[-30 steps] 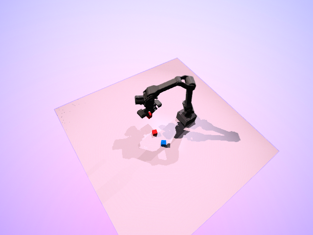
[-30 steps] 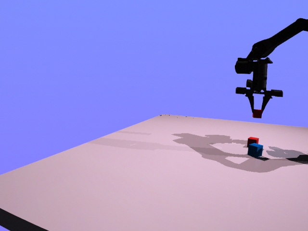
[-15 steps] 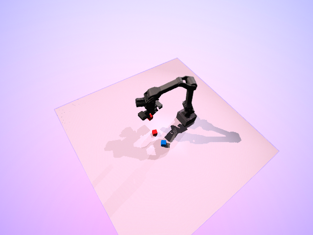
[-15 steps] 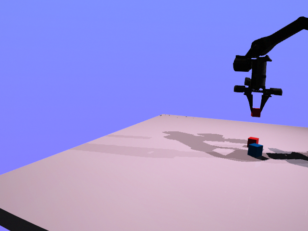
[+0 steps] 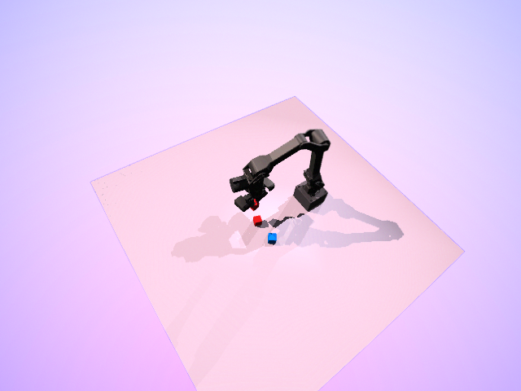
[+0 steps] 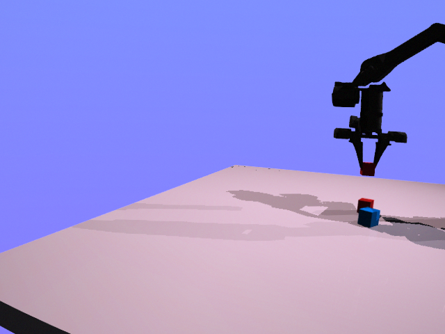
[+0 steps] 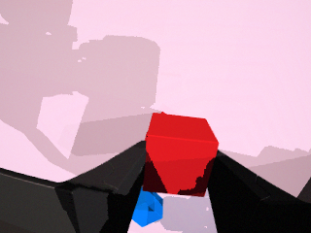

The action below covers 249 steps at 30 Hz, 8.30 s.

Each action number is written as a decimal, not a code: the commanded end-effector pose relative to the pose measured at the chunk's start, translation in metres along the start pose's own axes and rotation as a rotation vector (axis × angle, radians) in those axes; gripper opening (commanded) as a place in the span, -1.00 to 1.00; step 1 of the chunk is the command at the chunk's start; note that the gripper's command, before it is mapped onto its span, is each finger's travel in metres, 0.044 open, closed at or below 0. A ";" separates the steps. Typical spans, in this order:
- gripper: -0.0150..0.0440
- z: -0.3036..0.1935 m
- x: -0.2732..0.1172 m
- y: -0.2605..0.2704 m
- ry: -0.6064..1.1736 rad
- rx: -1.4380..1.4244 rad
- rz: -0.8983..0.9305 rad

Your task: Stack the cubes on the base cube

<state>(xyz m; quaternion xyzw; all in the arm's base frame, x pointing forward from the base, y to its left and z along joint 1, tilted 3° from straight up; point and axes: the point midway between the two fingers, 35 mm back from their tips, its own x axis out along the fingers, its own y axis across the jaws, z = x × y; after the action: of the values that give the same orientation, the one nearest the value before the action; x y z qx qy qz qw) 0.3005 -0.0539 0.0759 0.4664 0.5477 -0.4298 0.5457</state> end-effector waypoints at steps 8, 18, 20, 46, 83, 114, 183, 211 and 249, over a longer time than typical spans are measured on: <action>-0.14 -0.030 0.008 0.006 0.000 -0.007 -0.006; -0.14 -0.058 0.014 0.012 0.001 -0.009 -0.005; -0.14 -0.063 0.015 0.013 0.001 -0.009 -0.004; -0.14 -0.126 0.027 0.018 0.007 0.019 0.011; -0.14 -0.127 0.055 0.018 0.007 0.021 0.011; 0.20 -0.127 0.030 0.018 0.010 0.015 0.012; 0.41 -0.036 -0.009 0.003 -0.014 -2.642 0.000; 0.41 -0.036 0.077 0.003 -0.013 -2.642 0.000; -0.14 -0.036 0.064 0.012 -0.056 -2.652 0.006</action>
<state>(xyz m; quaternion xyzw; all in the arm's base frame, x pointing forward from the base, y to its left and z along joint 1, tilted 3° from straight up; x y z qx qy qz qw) 0.3048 -0.0138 0.0071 -0.4217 0.5417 0.4185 0.5946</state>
